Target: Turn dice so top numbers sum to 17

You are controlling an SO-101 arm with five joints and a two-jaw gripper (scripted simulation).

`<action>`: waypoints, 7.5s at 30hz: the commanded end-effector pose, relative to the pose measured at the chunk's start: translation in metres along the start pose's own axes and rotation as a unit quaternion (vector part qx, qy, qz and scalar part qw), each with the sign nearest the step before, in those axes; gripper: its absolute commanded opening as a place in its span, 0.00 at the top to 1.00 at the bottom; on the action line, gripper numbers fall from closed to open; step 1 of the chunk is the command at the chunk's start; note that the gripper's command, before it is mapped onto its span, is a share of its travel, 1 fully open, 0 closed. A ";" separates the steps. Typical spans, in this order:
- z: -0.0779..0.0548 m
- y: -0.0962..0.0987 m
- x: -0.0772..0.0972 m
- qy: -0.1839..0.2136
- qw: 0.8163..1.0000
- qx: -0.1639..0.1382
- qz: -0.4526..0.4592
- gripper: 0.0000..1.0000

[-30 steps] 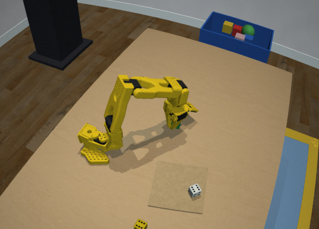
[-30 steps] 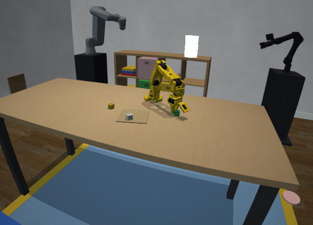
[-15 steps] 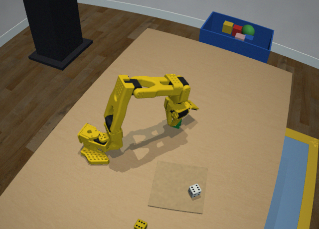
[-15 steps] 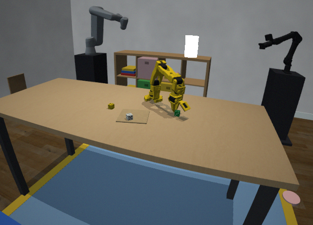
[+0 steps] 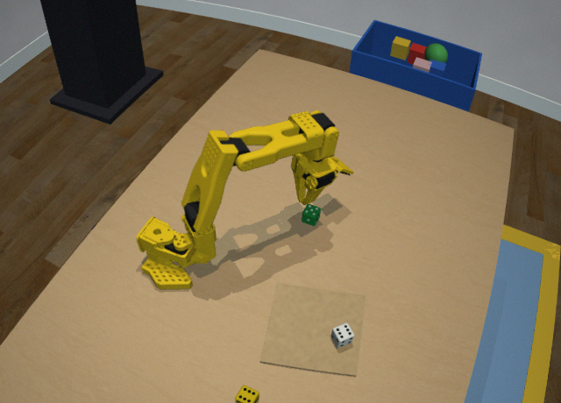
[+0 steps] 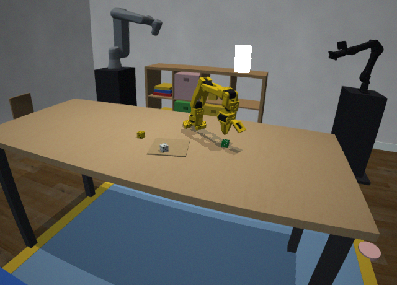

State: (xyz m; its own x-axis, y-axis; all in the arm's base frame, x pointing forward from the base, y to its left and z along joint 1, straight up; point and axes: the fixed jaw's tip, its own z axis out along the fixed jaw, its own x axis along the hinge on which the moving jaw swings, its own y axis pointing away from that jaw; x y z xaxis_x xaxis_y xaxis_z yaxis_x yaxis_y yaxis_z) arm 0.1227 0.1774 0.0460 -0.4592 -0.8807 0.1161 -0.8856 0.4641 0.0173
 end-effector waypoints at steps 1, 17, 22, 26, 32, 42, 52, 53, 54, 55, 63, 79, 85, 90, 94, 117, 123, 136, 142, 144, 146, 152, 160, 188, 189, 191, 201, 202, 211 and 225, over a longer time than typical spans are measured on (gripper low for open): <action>-0.011 0.002 -0.007 -0.026 1.000 0.004 -0.001 1.00; -0.011 -0.022 0.003 -0.018 0.998 -0.003 0.057 1.00; -0.011 -0.038 0.011 -0.019 0.995 -0.007 0.099 1.00; -0.009 -0.064 0.026 -0.020 0.985 -0.014 0.169 1.00; -0.006 -0.100 0.059 -0.021 0.959 -0.025 0.283 1.00; 0.000 -0.127 0.103 -0.022 0.913 -0.038 0.406 1.00; 0.004 -0.135 0.123 -0.022 0.888 -0.043 0.458 1.00; 0.004 -0.135 0.123 -0.022 0.888 -0.043 0.458 1.00; 0.004 -0.135 0.123 -0.022 0.888 -0.043 0.458 1.00; 0.004 -0.135 0.123 -0.022 0.888 -0.043 0.458 1.00; 0.004 -0.135 0.123 -0.022 0.888 -0.043 0.458 1.00; 0.001 -0.140 0.125 -0.058 0.859 -0.020 0.509 1.00; 0.001 -0.140 0.125 -0.058 0.859 -0.020 0.509 1.00; 0.001 -0.140 0.125 -0.058 0.859 -0.020 0.509 1.00; 0.001 -0.140 0.125 -0.058 0.859 -0.020 0.509 0.98; 0.001 -0.140 0.125 -0.058 0.859 -0.020 0.509 0.82; 0.001 -0.140 0.125 -0.058 0.859 -0.020 0.509 0.77; 0.001 -0.140 0.125 -0.058 0.859 -0.020 0.509 0.67; 0.001 -0.140 0.125 -0.058 0.859 -0.020 0.509 0.67; 0.001 -0.141 0.125 -0.059 0.859 -0.019 0.509 0.67; -0.001 -0.141 0.125 -0.061 0.859 -0.018 0.509 0.67; -0.015 -0.142 0.126 -0.079 0.857 -0.006 0.509 0.67; -0.037 -0.142 0.128 -0.107 0.854 0.013 0.510 0.67; -0.059 -0.139 0.132 -0.136 0.849 0.032 0.510 0.67; -0.059 -0.139 0.132 -0.136 0.849 0.032 0.510 0.67; -0.059 -0.139 0.132 -0.136 0.849 0.032 0.510 0.67; -0.051 -0.156 0.146 -0.119 0.849 0.030 0.515 0.67; -0.048 -0.160 0.150 -0.114 0.848 0.029 0.516 0.67; -0.020 -0.192 0.196 -0.077 0.846 0.009 0.528 0.68; 0.013 -0.206 0.247 -0.055 0.842 -0.020 0.537 0.69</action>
State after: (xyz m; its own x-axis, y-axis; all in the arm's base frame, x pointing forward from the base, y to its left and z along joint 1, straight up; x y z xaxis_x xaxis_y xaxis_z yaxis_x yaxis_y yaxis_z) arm 0.1860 -0.1301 0.0479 -0.9983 0.0465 0.0361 0.0473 0.9986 0.0227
